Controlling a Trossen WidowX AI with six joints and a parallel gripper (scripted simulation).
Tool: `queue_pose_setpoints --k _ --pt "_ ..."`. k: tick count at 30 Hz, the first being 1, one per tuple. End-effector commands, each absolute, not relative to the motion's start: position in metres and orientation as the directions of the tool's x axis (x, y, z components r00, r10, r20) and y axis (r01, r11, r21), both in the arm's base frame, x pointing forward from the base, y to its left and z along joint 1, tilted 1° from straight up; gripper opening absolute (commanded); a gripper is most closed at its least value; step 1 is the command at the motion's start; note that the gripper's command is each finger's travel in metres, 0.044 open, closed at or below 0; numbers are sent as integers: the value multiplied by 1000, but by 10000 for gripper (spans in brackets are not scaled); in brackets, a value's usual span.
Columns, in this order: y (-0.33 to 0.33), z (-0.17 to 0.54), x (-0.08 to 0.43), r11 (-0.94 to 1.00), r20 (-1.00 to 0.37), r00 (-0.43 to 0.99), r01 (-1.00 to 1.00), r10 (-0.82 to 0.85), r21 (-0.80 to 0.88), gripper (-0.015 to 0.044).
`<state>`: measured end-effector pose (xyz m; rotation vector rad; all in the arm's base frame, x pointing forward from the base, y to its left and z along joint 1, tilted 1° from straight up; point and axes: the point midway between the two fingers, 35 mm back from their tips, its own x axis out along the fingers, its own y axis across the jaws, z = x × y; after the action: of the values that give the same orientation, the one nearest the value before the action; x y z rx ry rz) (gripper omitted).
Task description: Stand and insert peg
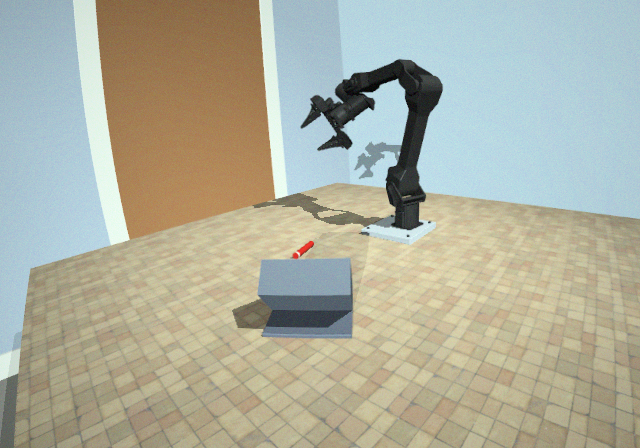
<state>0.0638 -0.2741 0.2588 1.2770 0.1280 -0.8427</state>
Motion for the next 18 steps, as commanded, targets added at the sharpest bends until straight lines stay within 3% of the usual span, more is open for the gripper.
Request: queue_pose_setpoints --k 1,18 --pt "-274 248 82 105 -573 707 663 -416 742 440" --pt "-257 212 150 378 -720 670 723 -180 578 440"
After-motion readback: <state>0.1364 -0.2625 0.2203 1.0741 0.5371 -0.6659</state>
